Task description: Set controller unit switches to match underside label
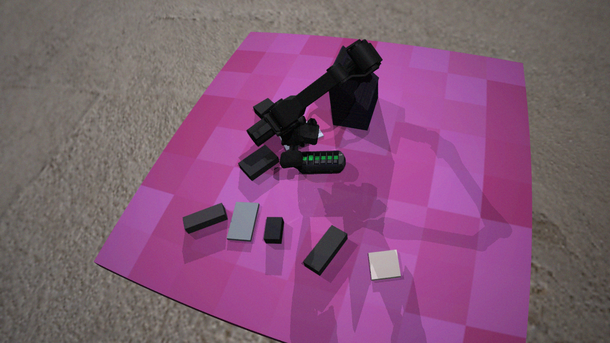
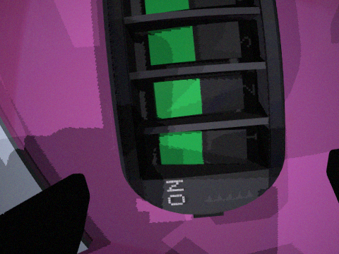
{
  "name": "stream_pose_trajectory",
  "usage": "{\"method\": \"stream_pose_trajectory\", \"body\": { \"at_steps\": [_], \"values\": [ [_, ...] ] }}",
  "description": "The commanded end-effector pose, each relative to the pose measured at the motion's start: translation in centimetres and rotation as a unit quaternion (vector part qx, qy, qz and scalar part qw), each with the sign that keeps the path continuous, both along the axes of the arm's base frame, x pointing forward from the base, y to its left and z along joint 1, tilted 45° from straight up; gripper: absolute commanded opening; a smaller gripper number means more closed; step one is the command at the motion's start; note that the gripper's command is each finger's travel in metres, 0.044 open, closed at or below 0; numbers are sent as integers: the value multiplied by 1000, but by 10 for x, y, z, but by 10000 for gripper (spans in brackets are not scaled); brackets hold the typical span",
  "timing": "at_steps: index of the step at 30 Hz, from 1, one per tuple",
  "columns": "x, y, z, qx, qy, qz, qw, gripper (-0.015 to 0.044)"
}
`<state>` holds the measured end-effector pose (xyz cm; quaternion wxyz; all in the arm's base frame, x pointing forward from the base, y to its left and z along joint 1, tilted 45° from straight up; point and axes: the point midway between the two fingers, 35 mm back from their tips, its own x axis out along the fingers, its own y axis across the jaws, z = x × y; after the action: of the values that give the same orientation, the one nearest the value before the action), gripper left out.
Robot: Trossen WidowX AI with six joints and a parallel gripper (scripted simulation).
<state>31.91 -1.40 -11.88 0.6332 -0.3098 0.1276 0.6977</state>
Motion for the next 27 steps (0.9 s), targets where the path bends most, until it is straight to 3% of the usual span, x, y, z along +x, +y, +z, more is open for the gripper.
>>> {"method": "stream_pose_trajectory", "body": {
  "at_steps": [1,14,18,27],
  "values": [
    [0,5,-4,2,2,-1,1000,440],
    [-1,18,-16,4,2,-1,1000,440],
    [-1,18,-16,4,2,-1,1000,335],
    [-1,18,-16,4,2,-1,1000,327]
  ]
}}
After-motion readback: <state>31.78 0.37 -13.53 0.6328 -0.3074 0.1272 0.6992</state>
